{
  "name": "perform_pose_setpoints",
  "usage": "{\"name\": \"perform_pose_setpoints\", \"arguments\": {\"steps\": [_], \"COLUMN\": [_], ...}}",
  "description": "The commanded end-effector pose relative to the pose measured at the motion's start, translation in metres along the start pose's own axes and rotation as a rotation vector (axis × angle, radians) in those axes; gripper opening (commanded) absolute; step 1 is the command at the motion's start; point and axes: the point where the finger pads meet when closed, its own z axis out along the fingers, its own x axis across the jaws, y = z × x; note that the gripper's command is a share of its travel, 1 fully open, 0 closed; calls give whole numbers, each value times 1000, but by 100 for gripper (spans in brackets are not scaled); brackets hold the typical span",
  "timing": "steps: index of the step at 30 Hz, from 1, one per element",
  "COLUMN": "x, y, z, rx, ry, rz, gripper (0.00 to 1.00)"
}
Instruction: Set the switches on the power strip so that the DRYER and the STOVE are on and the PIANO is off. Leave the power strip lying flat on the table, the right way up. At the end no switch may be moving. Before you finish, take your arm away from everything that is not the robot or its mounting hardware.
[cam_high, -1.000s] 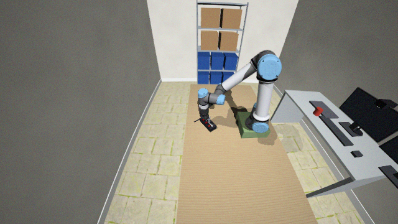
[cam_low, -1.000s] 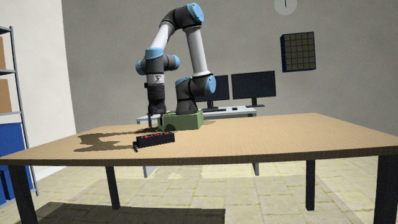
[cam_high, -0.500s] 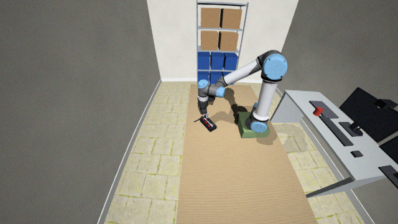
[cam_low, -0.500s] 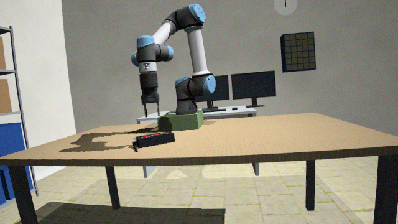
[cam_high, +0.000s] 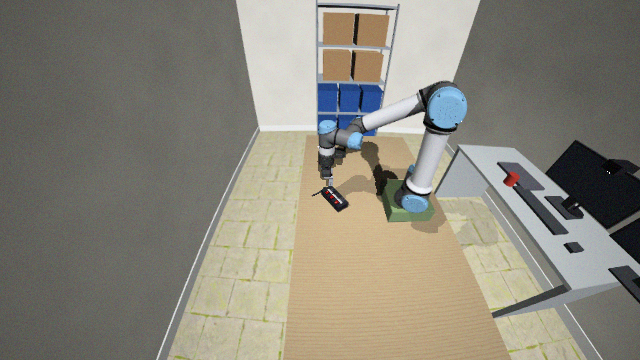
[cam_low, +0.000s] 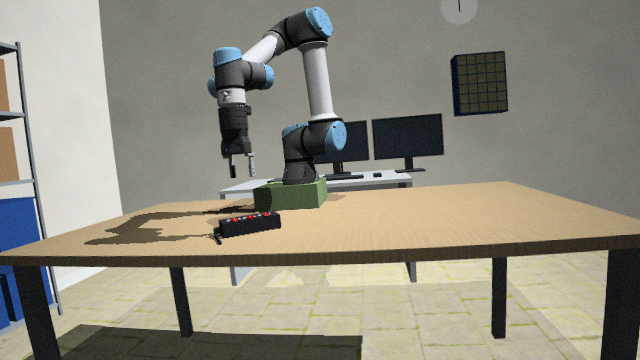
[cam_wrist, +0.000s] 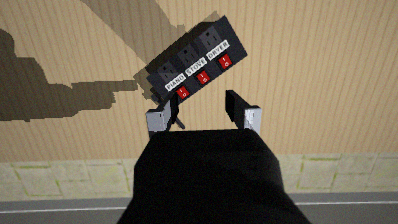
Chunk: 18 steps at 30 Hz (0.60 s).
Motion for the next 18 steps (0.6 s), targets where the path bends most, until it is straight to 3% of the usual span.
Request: {"name": "perform_pose_setpoints", "arguments": {"steps": [1,18], "x": [0,0], "y": [0,-1], "z": [-1,2], "rx": [-1,-1], "ry": [0,0], "rz": [9,54], "gripper": [100,100]}}
